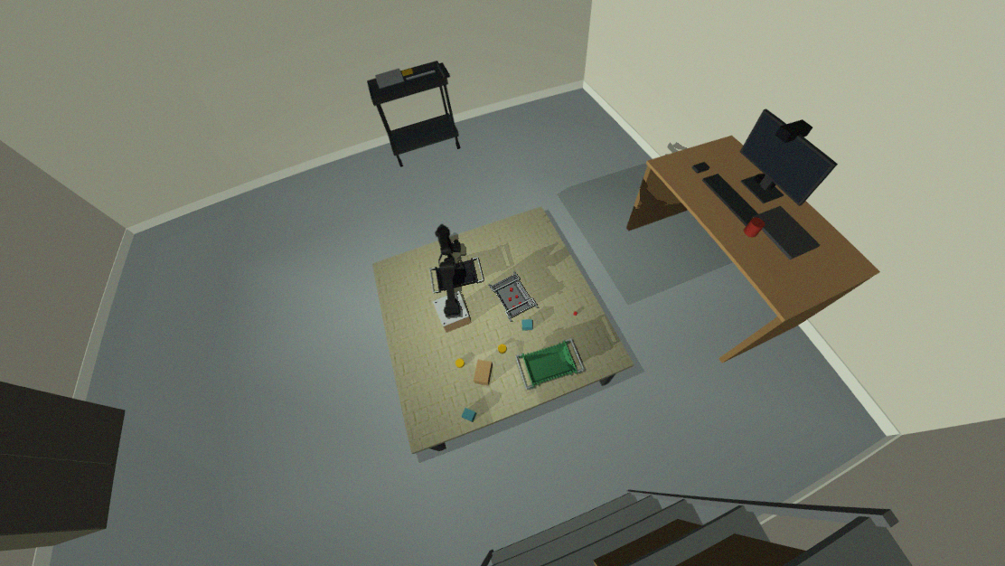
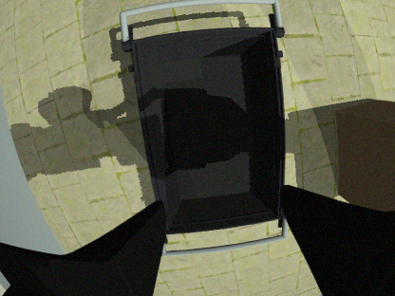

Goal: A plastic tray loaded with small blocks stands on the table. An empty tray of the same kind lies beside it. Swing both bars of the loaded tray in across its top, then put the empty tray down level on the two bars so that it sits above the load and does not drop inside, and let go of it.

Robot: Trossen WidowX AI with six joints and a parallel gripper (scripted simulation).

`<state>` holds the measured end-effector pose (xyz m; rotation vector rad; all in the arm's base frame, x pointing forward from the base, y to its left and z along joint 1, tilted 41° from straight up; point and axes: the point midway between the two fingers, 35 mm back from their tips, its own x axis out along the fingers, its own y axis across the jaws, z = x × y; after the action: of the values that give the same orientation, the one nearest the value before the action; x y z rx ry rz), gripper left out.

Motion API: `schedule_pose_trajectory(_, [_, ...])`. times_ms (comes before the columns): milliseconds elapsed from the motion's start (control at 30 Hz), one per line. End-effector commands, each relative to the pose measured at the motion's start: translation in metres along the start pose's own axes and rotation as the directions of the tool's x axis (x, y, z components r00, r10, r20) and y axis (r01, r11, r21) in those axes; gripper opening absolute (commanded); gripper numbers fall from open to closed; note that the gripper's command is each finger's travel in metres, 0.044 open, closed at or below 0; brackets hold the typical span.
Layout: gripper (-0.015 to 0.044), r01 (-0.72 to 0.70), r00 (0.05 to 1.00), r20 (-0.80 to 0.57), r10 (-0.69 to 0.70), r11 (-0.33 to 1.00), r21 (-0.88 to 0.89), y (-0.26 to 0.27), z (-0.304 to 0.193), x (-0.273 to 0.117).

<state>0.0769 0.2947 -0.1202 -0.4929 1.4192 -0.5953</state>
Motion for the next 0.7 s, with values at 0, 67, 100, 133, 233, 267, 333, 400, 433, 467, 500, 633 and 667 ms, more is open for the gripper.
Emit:
schedule_pose_trajectory(0, [0.0394, -0.027, 1.000, -0.001, 0.027, 1.000, 0.006, 0.000, 0.000, -0.038])
schedule_pose_trajectory(67, [0.0440, -0.004, 1.000, 0.000, 0.004, 1.000, 0.001, -0.002, 0.001, -0.004])
schedule_pose_trajectory(100, [0.0440, -0.005, 1.000, 0.000, 0.005, 1.000, 0.001, -0.005, 0.001, 0.001])
schedule_pose_trajectory(133, [0.0440, -0.007, 1.000, 0.000, 0.007, 1.000, 0.002, -0.009, 0.002, 0.008])
schedule_pose_trajectory(233, [0.0440, -0.011, 1.000, -0.001, 0.011, 1.000, 0.004, -0.022, 0.003, 0.029])
schedule_pose_trajectory(267, [0.0440, -0.013, 1.000, -0.001, 0.013, 1.000, 0.005, -0.027, 0.003, 0.036])
schedule_pose_trajectory(333, [0.0440, -0.016, 1.000, -0.001, 0.016, 1.000, 0.006, -0.039, 0.003, 0.051])
schedule_pose_trajectory(400, [0.0440, -0.019, 1.000, -0.002, 0.019, 1.000, 0.008, -0.051, 0.003, 0.064])
schedule_pose_trajectory(433, [0.0440, -0.020, 1.000, -0.002, 0.020, 1.000, 0.009, -0.057, 0.002, 0.071])
schedule_pose_trajectory(467, [0.0440, -0.021, 1.000, -0.002, 0.021, 1.000, 0.009, -0.064, 0.002, 0.078])
schedule_pose_trajectory(500, [0.0440, -0.022, 1.000, -0.002, 0.022, 1.000, 0.010, -0.071, 0.001, 0.085])
schedule_pose_trajectory(633, [0.0440, -0.026, 1.000, -0.003, 0.026, 1.000, 0.013, -0.096, -0.001, 0.106])
schedule_pose_trajectory(667, [0.0440, -0.026, 1.000, -0.003, 0.026, 1.000, 0.013, -0.098, -0.001, 0.107])
